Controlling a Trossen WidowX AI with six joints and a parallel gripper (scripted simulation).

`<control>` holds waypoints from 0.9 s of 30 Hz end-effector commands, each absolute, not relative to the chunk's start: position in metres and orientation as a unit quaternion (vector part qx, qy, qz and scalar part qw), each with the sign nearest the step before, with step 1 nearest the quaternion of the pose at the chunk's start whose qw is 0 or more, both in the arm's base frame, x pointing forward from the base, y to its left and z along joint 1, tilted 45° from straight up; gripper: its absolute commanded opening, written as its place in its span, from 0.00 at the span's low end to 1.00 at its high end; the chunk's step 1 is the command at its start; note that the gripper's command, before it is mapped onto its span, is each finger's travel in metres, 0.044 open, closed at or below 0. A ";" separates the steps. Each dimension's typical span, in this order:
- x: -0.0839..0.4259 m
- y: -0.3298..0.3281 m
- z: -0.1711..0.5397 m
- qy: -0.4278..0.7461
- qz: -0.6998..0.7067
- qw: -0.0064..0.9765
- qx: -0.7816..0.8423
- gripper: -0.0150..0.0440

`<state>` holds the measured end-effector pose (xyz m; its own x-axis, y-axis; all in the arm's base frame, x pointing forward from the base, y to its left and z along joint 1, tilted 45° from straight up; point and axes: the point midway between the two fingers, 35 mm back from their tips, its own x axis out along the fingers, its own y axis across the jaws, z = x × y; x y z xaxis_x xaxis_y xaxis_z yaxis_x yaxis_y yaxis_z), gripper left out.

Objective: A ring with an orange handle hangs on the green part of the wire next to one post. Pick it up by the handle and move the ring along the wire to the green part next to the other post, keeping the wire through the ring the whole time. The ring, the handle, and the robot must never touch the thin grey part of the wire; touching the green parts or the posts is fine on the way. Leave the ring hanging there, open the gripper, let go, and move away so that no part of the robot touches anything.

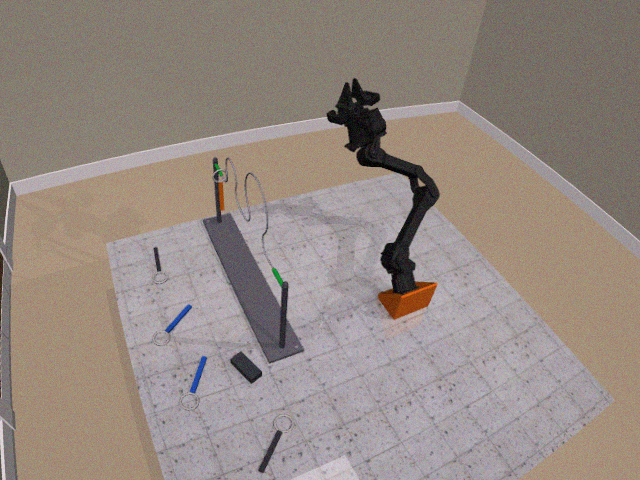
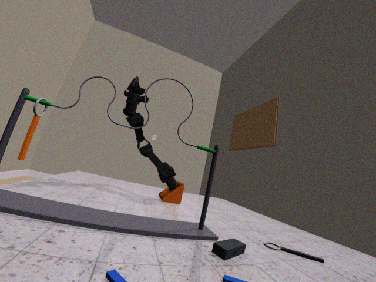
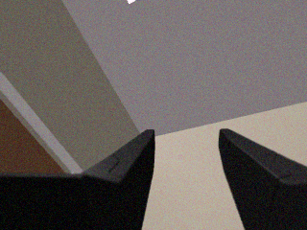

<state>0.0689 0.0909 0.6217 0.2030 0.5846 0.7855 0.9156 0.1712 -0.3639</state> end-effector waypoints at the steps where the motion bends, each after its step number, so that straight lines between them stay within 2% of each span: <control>1: 0.135 0.085 0.619 -0.547 -0.121 0.501 -0.660 0.53; 8: 0.227 0.044 0.602 -0.442 -0.051 0.569 -0.692 0.53; 15: 0.301 -0.029 0.572 -0.328 -0.001 0.649 -0.686 0.53; 21: 0.339 -0.108 0.538 -0.232 0.025 0.722 -0.651 0.53; 27: 0.352 -0.192 0.499 -0.147 0.034 0.790 -0.594 0.53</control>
<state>0.3485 -0.1386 0.5224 0.9193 0.2949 0.2605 0.2078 0.1986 -0.9578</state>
